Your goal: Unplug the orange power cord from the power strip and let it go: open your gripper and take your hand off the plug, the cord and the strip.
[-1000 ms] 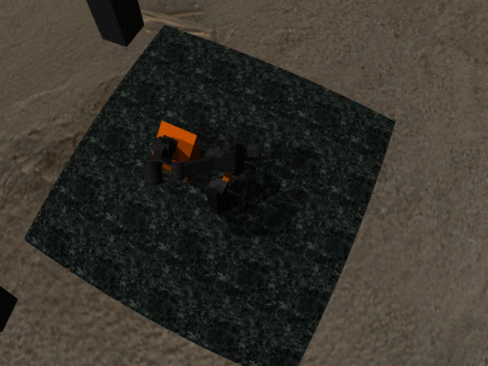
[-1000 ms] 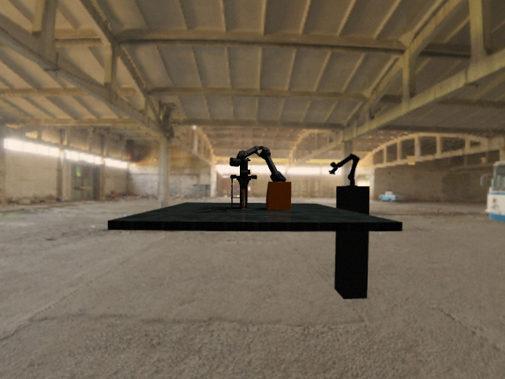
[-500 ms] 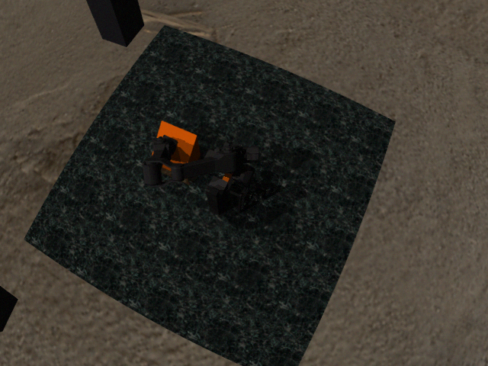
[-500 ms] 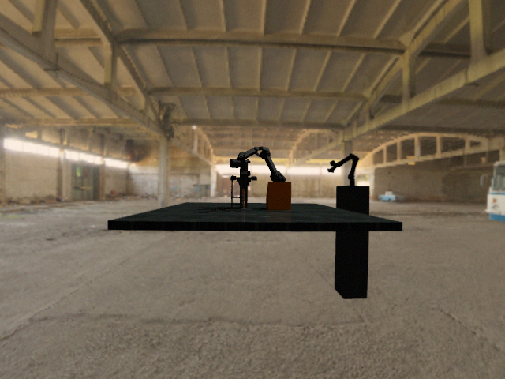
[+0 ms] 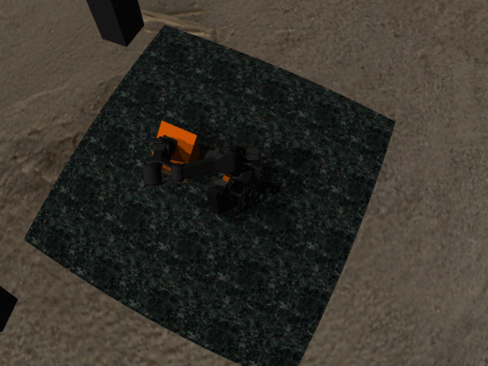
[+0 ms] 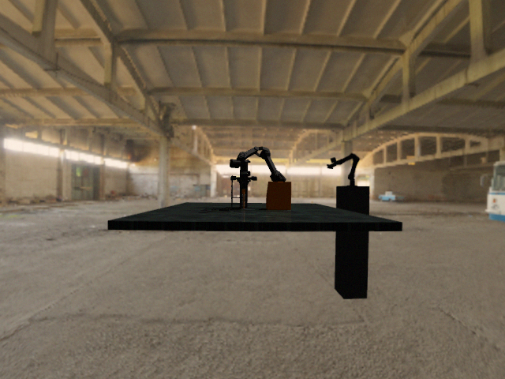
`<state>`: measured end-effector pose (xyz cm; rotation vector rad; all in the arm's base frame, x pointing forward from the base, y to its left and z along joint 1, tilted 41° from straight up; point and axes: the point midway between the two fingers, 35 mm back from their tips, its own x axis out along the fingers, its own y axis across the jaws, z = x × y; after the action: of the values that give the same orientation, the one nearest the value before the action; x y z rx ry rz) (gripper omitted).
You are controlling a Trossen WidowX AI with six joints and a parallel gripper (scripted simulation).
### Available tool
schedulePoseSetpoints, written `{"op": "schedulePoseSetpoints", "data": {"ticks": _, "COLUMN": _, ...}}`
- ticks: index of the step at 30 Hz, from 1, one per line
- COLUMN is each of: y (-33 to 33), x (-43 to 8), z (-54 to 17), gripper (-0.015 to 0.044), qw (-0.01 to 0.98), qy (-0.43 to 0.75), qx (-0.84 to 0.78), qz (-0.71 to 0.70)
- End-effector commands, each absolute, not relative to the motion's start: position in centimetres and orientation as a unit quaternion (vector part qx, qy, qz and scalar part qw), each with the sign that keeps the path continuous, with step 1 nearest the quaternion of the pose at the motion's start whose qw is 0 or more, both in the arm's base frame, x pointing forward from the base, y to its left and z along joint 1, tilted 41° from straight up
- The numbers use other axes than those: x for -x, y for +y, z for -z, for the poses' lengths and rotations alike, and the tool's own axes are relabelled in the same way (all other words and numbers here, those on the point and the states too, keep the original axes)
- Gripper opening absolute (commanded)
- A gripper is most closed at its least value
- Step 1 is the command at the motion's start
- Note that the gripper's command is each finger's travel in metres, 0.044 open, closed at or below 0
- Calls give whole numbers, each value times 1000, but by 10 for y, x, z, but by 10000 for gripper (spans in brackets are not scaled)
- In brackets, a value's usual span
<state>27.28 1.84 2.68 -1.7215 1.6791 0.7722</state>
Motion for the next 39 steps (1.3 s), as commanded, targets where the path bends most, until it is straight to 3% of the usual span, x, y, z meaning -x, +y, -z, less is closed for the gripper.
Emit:
{"op": "schedulePoseSetpoints", "data": {"ticks": 1, "y": 21, "x": -273, "z": -25, "gripper": 0, "qw": 303, "qy": 633, "qx": 650, "qz": -291}}
{"op": "schedulePoseSetpoints", "data": {"ticks": 39, "y": 72, "x": -272, "z": 9, "gripper": 0, "qw": 304, "qy": 632, "qx": 649, "qz": -293}}
